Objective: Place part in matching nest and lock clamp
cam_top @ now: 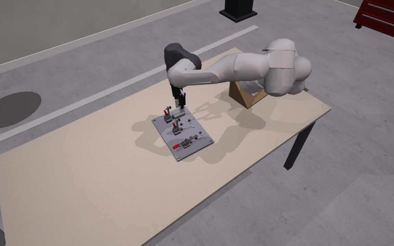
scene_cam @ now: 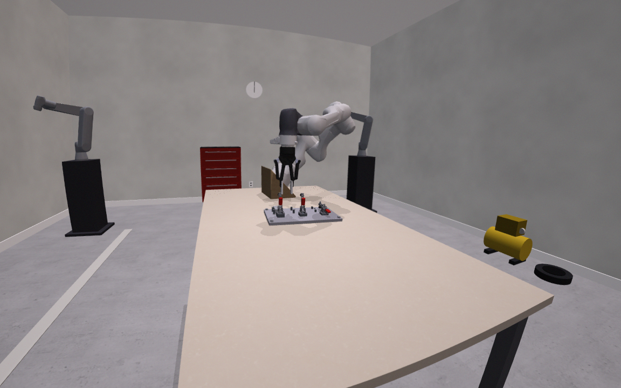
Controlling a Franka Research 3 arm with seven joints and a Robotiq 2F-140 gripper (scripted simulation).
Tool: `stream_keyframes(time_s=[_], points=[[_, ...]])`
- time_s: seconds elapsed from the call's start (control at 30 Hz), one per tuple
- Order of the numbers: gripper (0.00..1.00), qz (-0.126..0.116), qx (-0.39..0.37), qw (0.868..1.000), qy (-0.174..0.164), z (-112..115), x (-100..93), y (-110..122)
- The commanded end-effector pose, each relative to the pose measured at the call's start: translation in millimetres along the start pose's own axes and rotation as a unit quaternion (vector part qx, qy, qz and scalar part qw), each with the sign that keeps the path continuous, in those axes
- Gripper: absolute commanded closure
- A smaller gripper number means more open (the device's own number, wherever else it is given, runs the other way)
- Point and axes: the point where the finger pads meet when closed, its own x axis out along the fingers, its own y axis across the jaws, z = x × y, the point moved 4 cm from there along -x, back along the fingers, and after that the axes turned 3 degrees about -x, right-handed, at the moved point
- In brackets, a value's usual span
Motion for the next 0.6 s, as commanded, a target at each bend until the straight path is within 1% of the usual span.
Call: stream_keyframes(time_s=[0.0,0.1,0.2,0.27,0.57], points=[[0.72,0.006,0.008,1.000,0.004,-2.1,-33.7,2.9],[0.72,0.006,0.008,1.000,0.004,-1.9,-56.5,2.6],[0.72,0.006,0.008,1.000,0.004,-1.8,-68.9,2.5],[0.72,0.006,0.008,1.000,0.004,-1.8,-72.0,2.4],[0.72,0.006,0.008,1.000,0.004,0.1,-72.5,1.2]])
